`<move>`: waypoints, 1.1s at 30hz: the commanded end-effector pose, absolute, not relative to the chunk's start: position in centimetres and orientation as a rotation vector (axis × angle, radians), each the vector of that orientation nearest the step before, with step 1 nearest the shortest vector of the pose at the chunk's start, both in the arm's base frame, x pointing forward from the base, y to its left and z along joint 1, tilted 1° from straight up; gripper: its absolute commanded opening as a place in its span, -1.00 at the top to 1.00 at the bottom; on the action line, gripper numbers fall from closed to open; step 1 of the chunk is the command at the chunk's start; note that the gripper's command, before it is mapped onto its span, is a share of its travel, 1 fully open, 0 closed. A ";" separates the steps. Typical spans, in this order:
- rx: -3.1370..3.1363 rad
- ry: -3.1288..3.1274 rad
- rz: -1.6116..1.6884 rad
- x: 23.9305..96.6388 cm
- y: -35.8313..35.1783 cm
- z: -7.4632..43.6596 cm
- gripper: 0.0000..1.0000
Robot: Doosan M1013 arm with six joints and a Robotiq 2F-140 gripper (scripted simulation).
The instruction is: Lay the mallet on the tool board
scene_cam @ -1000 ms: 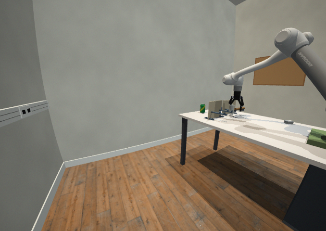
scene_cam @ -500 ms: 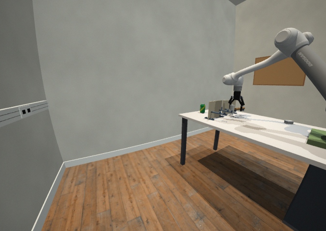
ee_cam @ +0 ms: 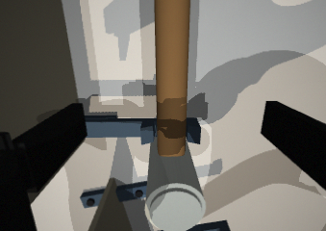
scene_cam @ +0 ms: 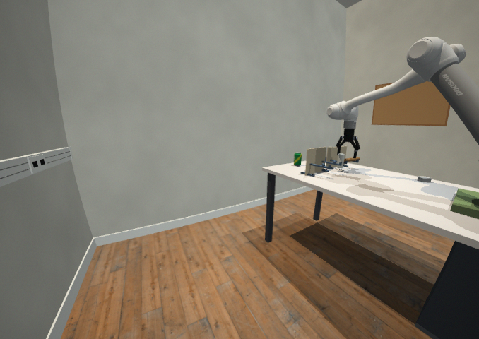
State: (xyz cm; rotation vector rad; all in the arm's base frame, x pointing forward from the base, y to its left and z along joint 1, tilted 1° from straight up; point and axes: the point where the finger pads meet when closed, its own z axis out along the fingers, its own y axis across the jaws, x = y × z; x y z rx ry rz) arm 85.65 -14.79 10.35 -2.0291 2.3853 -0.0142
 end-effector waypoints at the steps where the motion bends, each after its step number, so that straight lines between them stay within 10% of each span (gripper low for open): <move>1: -2.028 2.385 -0.015 85.6 -14.8 14.7 -1.00; 33: -2.028 2.385 -0.015 85.5 -14.8 16.5 -1.00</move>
